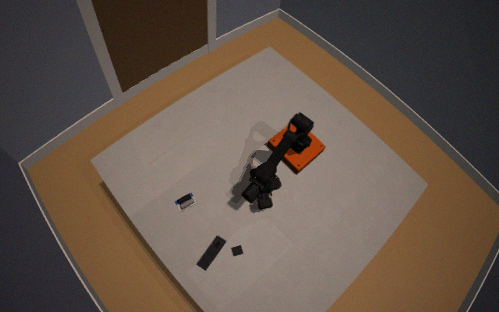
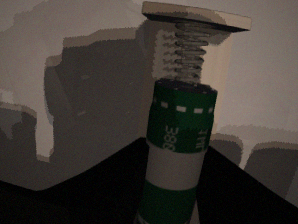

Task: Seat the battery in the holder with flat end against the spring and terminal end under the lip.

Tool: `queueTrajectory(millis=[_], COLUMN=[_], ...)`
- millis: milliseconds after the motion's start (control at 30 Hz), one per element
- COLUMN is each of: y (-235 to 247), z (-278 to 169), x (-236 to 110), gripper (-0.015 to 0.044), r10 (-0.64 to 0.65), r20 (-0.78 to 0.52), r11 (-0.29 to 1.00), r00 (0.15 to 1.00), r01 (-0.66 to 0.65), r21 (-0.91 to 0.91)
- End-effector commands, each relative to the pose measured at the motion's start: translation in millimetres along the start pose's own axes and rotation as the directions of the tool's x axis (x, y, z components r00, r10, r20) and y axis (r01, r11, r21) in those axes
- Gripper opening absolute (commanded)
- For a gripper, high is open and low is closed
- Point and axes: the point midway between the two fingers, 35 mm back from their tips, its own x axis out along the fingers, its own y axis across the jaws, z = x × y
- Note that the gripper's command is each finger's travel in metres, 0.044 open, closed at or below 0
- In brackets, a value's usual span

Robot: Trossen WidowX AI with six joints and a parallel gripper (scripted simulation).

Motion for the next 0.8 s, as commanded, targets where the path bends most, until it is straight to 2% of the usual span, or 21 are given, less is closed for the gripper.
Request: queueTrajectory(millis=[0,367,500,767], y=[0,0,0,0], z=[-2,-1,-1,-1], x=[2,2,2,-9], gripper=[0.0076,0.0076,0.0178,0.0178], r10=[0.001,0.000,0.000,-0.002], r20=[0.007,0.008,0.008,0.006], r11=[1.000,1.000,1.000,1.000], r00=[1.000,1.000,1.000,1.000], r01=[-0.001,0.000,0.000,0.002], r21=[-0.005,-0.005,-0.005,-0.002])
